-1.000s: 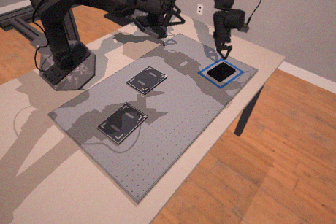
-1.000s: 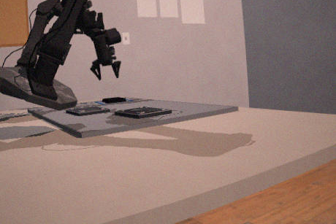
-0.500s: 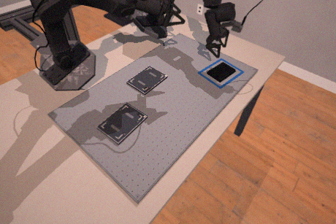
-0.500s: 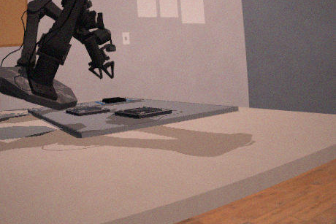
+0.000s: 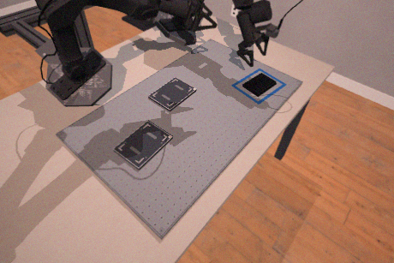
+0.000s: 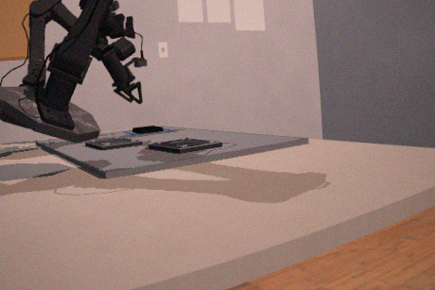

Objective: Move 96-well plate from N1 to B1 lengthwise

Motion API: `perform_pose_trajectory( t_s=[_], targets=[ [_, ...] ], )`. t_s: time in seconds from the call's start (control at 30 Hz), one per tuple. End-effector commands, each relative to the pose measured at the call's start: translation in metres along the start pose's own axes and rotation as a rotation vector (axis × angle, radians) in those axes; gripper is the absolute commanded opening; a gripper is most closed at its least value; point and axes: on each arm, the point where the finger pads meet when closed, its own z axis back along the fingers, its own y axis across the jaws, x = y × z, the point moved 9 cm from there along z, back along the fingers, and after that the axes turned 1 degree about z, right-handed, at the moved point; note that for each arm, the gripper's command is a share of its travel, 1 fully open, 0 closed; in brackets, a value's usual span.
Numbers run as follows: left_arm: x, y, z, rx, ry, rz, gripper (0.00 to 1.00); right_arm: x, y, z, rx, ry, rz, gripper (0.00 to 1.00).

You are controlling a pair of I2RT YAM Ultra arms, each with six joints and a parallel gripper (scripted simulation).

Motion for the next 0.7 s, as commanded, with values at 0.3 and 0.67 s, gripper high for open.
perform_pose_trajectory(
  t_s=[0.3, 0.67],
  targets=[
    [0.0080, 0.0020, 0.0056, -0.014, -0.051, 0.001, 1.00, 0.0163, -0.0010, 0.0024, -0.003, -0.042, -0.022, 1.00],
    [0.0080, 0.0020, 0.0056, -0.014, -0.051, 0.001, 1.00, 0.0163, -0.0010, 0.0024, -0.003, -0.042, -0.022, 1.00]
  ],
)
